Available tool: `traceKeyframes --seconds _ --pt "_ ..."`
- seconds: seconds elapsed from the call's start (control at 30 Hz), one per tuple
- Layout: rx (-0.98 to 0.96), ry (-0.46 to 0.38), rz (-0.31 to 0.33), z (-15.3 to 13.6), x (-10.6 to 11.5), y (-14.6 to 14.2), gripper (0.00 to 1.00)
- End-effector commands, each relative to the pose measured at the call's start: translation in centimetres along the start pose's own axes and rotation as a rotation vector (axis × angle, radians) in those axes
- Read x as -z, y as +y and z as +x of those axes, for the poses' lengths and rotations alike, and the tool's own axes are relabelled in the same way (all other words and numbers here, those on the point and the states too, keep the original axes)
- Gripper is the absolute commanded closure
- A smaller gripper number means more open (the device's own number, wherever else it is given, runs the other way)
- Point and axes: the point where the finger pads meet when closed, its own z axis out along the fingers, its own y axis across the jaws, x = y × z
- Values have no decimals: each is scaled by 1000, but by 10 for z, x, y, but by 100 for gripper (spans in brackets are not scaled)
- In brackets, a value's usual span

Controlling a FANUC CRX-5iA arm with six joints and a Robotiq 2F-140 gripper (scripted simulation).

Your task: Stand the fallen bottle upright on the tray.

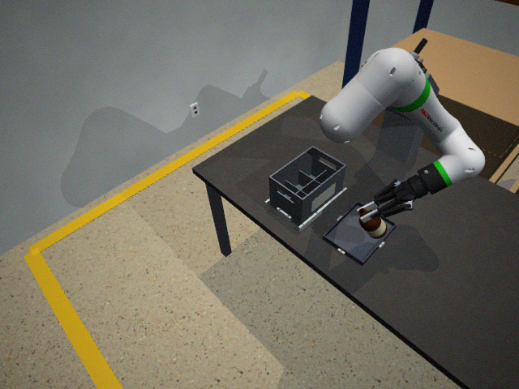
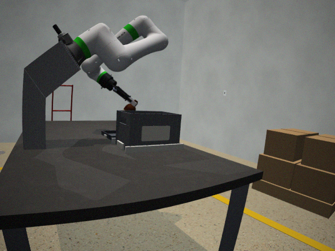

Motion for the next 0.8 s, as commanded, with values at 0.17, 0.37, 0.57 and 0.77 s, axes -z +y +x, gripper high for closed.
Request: traceKeyframes --seconds 0.17,0.37,0.57,0.77 --pt "0 40 1 -1 1 0 100" --pt "0 67 3 -1 1 0 100" --pt "0 76 4 -2 2 0 100" --pt "0 77 4 -2 2 0 100"
